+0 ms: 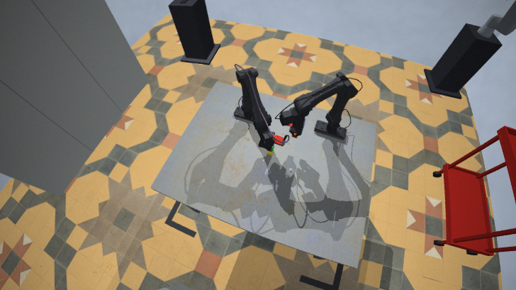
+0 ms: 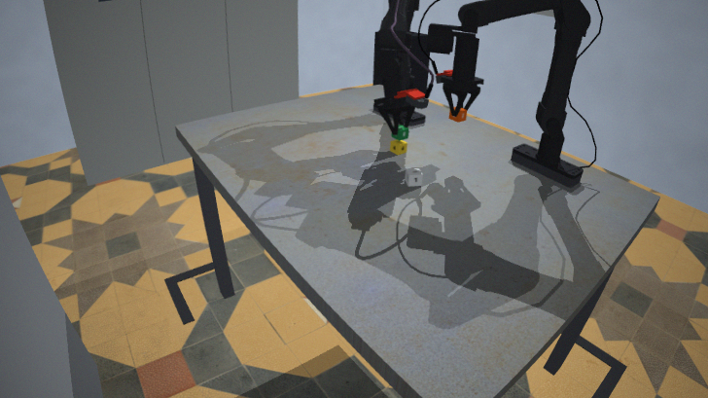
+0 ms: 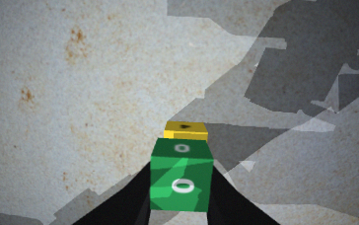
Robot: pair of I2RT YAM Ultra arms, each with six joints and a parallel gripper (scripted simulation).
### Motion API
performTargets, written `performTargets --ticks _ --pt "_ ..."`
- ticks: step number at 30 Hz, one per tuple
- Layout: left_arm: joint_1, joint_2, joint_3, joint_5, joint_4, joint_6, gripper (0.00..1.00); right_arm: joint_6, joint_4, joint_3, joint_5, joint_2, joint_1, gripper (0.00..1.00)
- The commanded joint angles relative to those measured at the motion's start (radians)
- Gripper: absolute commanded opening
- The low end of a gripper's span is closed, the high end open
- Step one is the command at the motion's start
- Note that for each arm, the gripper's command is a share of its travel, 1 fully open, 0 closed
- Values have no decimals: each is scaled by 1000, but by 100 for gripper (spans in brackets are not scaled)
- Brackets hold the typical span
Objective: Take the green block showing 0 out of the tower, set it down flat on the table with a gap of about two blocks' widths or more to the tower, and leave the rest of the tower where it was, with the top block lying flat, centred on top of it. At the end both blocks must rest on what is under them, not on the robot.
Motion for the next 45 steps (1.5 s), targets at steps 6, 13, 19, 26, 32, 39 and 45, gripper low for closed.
performTargets --ticks 6,13,19,26,32,39,45 --pt "-2 -18 -3 -1 0 -2 27 -19 -96 52 -13 -63 -2 27" --pt "-2 -18 -3 -1 0 -2 27 -58 -108 -149 -18 -246 -39 27" --pt "-2 -18 -3 -1 0 -2 27 -84 -135 -264 -21 -388 -69 27" --pt "-2 -18 -3 -1 0 -2 27 -103 -145 -390 -24 -525 -97 27" --pt "-2 -18 -3 -1 0 -2 27 -107 -141 -399 -25 -557 -106 27" --pt "-2 -18 -3 -1 0 -2 27 -95 -108 -417 -25 -529 -98 27" --pt "-2 -18 -3 -1 0 -2 27 -97 -59 -455 -25 -514 -99 27"
